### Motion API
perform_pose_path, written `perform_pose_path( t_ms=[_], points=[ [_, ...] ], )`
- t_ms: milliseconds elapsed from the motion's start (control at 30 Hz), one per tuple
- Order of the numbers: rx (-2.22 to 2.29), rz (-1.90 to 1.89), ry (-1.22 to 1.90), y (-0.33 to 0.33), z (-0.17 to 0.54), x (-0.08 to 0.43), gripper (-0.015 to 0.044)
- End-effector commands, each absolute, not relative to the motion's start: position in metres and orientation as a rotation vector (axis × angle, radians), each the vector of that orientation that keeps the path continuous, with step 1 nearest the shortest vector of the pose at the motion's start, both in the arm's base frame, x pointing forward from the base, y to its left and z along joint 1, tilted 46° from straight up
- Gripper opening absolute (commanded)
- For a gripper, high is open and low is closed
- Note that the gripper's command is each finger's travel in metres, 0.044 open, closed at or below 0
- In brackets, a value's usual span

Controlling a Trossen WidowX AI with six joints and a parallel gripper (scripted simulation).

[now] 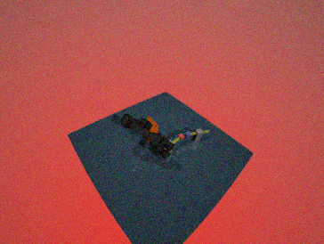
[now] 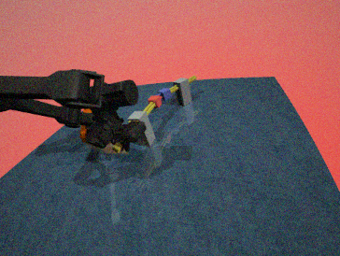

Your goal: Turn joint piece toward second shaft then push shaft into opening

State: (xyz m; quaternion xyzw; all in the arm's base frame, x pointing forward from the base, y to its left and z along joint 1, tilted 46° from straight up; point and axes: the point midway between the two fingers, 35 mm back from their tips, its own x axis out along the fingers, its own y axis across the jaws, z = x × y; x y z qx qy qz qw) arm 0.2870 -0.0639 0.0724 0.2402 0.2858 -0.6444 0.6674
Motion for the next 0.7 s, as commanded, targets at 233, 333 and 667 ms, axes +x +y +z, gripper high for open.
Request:
perform_pose_path(
  t_ms=[233, 333, 667],
  points=[
    [0.542, -1.453, 0.646, -0.0637, 0.0724, 0.2872, 0.0093],
    [0.542, -1.453, 0.646, -0.0637, 0.0724, 0.2872, 0.0172],
    [0.542, -1.453, 0.646, -0.0637, 0.0724, 0.2872, 0.0434]
  ],
)
